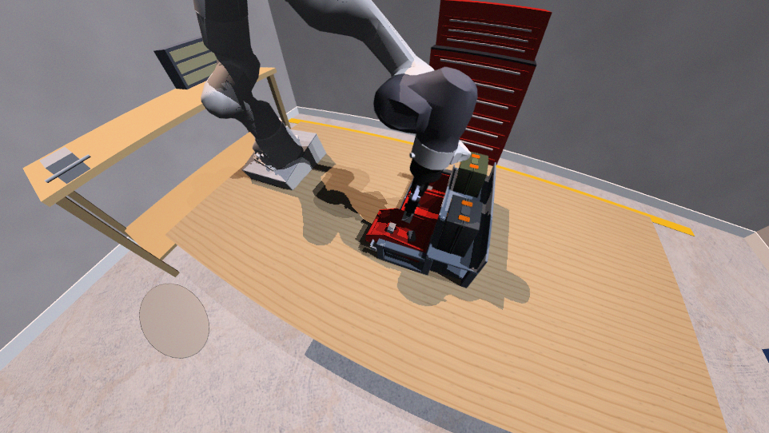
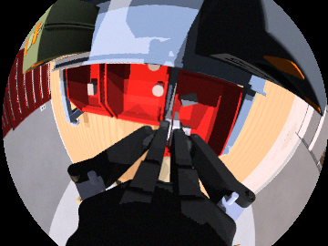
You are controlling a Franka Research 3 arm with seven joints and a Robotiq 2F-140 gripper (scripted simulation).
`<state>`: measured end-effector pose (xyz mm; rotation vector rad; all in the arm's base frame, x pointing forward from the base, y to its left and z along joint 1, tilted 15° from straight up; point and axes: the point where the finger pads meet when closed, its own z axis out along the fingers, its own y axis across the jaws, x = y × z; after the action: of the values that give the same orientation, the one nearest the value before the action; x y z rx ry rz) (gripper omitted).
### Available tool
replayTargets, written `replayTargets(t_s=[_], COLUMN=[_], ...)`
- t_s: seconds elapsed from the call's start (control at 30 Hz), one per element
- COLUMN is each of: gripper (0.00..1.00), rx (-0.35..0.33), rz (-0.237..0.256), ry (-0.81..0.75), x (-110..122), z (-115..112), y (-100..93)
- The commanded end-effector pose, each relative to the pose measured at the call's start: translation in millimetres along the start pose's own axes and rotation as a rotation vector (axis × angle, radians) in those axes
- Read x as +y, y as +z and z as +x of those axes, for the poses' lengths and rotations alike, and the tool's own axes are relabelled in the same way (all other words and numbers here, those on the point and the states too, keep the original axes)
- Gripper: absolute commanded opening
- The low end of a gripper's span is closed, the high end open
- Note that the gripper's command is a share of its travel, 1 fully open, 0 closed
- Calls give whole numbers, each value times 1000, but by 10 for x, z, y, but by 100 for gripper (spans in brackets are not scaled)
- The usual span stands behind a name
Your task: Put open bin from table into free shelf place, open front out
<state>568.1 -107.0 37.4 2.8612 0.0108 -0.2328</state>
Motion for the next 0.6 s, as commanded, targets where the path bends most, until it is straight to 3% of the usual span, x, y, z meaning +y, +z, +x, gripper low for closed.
replayTargets(t_s=[0.0,0.57], gripper=[0,0], rx=[9,35], rz=[1,0], ry=[-2,-2], x=[-3,-3], z=[21,13], y=[-18,-6])
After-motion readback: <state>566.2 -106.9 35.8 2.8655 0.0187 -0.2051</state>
